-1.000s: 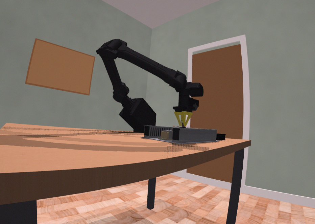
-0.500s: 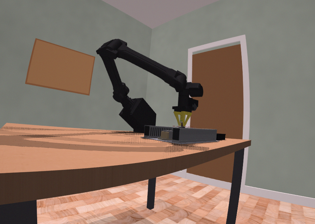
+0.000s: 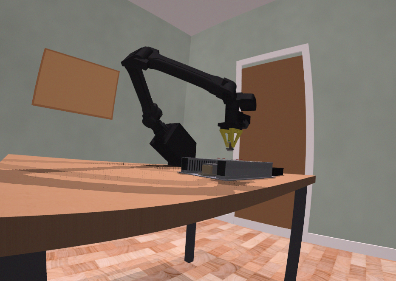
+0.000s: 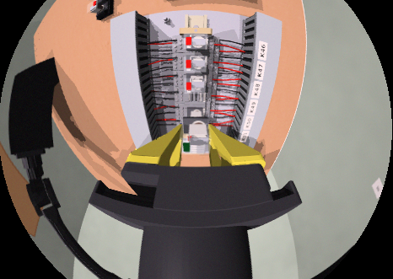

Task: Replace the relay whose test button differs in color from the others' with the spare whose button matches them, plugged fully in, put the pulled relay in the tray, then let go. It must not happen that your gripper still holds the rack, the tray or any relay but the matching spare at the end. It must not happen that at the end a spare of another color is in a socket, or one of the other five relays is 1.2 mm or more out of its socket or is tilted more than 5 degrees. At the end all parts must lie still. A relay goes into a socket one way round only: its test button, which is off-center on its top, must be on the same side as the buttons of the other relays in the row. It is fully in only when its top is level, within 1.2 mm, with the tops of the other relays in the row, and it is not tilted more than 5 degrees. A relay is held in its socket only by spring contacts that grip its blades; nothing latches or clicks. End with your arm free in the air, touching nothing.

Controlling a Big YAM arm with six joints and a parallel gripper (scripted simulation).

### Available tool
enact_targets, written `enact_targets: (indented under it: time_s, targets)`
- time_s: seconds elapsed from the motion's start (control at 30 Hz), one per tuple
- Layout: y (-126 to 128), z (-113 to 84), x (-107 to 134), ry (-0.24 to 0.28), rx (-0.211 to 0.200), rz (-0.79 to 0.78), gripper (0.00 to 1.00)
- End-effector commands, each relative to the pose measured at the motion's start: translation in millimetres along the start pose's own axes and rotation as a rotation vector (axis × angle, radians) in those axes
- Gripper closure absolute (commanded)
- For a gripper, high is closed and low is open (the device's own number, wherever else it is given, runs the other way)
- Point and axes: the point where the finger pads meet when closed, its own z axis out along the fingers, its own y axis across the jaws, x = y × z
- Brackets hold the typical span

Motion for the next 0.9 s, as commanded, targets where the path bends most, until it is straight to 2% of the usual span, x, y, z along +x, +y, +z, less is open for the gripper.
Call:
enact_targets:
  time_s: [0.0,0.3,0.87]
  targets:
    - [-10,-25.4,-2,-0.014,0.040,0.026,1.00]
    - [-2,-14.8,-7,-0.006,0.018,0.011,1.00]
    - [0,-10.7,-8,-0.004,0.011,0.005,1.00]
